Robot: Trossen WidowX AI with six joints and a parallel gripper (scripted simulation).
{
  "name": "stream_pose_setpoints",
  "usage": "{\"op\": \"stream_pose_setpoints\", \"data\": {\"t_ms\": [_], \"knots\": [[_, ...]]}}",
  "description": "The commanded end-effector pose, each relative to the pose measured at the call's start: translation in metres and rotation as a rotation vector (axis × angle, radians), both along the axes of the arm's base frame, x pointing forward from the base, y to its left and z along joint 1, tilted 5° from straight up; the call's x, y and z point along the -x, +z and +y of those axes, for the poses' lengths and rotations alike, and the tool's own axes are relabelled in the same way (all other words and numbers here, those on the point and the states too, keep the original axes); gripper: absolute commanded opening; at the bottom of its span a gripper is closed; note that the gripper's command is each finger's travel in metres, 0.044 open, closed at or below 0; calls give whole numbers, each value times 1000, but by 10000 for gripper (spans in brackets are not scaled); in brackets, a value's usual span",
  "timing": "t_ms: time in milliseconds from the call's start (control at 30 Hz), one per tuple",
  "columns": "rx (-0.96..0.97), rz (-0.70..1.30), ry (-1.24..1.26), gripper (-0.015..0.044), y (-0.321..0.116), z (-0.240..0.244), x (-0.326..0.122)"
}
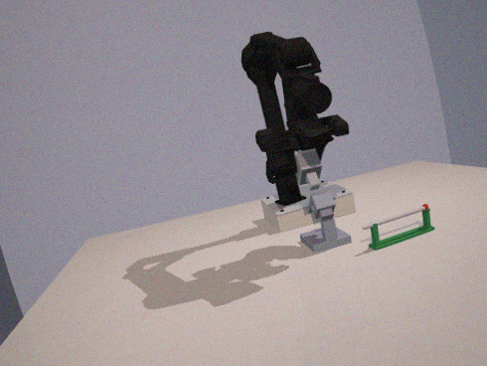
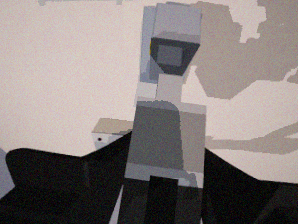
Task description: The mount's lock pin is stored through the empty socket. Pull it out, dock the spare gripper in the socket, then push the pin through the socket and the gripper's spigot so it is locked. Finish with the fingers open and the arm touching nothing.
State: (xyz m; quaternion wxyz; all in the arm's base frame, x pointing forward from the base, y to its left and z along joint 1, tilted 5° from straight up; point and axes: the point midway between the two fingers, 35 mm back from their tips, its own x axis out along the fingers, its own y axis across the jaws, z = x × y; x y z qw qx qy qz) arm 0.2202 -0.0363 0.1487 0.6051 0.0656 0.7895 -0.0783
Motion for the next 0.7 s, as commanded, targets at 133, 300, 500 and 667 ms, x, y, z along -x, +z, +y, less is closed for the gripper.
{"op": "stream_pose_setpoints", "data": {"t_ms": [133,300,500,667], "knots": [[-7,-7,-3,0,-5,-2,-9],[-7,-8,-3,0,-10,-3,-13],[-6,-8,-3,0,-16,-4,-18],[-5,-9,-3,0,-20,-5,-22]]}}
